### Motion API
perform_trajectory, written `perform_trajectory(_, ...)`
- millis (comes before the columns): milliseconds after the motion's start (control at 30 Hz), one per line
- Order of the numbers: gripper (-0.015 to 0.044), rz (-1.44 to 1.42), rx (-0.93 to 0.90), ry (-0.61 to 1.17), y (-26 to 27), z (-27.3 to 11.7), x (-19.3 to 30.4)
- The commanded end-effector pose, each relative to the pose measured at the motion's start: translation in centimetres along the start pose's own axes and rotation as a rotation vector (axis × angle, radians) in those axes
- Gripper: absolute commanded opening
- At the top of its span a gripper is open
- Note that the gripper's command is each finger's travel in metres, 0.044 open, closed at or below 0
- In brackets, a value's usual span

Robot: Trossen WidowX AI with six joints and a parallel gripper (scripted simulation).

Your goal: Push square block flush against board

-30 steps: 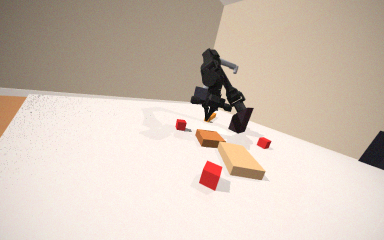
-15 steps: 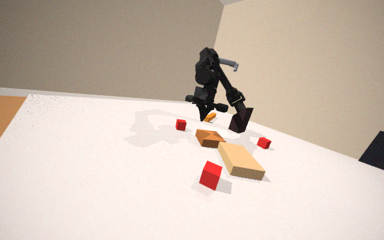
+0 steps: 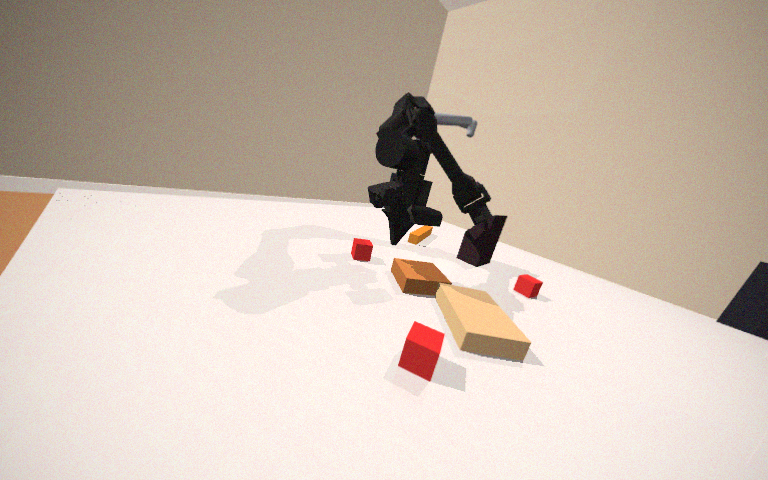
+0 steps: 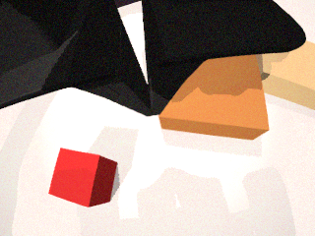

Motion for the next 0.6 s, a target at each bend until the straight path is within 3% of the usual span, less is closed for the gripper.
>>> perform_trajectory(0,0.0,0.166,0.002,-0.004,0.2,0.0,-1.2)
perform_trajectory(367,0.0,0.273,0.002,-0.004,0.3,0.4,-1.9)
perform_trajectory(500,0.0,0.319,0.004,-0.005,0.3,5.3,-2.2)
perform_trajectory(567,0.0,0.322,0.005,-0.005,0.2,5.6,-2.2)
Point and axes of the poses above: the point midway between the two fingers, 35 mm back from their tips, its own z axis out along the fingers, its own y axis across the jaws, x = y × z, the point moved 1 cm from there along -z, back along the fingers, and after that the axes turned 6 degrees about -z, right-handed, at the moved point
